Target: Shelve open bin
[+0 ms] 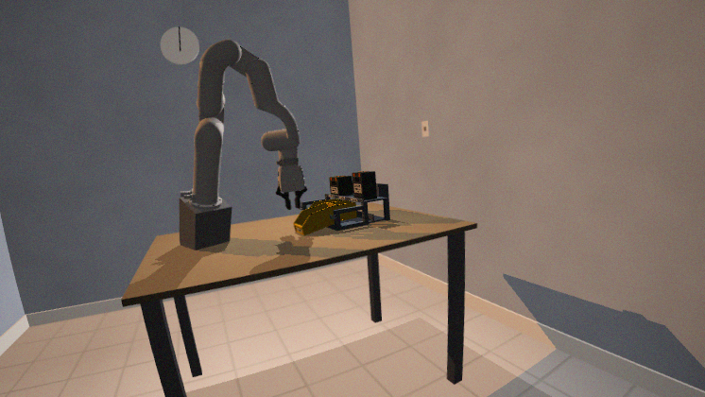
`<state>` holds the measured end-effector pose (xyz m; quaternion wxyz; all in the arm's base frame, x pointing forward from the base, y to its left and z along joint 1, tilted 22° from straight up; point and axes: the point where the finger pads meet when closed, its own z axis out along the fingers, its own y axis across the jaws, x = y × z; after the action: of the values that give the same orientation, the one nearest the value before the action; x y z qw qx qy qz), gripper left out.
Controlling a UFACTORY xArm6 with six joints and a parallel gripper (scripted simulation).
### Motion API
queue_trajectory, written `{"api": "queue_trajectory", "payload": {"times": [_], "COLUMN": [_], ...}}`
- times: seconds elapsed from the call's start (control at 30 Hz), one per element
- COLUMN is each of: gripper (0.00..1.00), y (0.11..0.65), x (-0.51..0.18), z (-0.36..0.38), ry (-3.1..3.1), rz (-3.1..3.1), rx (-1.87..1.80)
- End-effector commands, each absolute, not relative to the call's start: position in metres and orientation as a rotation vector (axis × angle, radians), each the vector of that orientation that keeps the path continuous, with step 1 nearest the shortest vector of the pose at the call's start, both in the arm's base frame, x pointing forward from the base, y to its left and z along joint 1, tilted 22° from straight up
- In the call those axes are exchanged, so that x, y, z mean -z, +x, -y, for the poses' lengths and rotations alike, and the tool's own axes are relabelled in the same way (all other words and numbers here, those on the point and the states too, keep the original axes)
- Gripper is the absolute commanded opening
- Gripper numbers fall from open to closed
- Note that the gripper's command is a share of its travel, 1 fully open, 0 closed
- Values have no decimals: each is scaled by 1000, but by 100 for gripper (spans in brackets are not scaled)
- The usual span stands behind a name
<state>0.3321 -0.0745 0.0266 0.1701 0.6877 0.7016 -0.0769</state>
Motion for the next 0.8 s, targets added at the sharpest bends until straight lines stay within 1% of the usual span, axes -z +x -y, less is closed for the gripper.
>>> {"api": "queue_trajectory", "payload": {"times": [0.0,0.77], "gripper": [33,33], "y": [338,343], "x": [-29,-31], "z": [74,73], "ry": [1953,1953], "rz": [-1992,-1992], "rx": [216,216]}}
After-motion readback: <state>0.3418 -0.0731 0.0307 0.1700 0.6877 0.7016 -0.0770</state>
